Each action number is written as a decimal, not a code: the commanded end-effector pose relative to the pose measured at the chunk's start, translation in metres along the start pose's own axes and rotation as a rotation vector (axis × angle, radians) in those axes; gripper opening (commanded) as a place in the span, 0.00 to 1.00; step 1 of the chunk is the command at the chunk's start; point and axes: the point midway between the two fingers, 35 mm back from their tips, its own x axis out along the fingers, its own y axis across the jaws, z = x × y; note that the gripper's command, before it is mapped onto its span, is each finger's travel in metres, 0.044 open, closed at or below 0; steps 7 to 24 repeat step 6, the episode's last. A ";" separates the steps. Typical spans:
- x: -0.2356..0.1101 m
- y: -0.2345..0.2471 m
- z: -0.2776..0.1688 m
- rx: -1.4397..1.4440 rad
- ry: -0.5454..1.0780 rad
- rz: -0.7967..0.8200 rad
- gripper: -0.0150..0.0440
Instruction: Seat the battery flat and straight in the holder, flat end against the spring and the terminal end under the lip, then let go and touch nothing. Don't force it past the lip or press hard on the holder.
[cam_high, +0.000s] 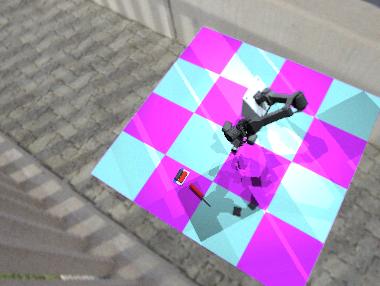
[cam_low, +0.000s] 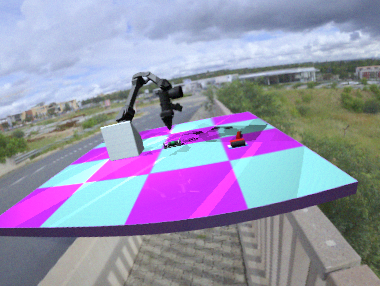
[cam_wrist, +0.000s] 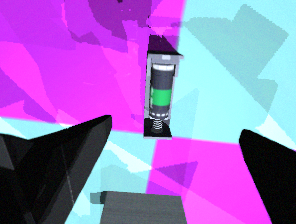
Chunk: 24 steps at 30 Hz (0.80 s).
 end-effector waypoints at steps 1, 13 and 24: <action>-0.001 0.000 0.000 -0.004 0.001 -0.004 1.00; -0.001 0.000 0.000 -0.004 0.001 -0.004 1.00; -0.001 0.000 0.000 -0.004 0.001 -0.004 1.00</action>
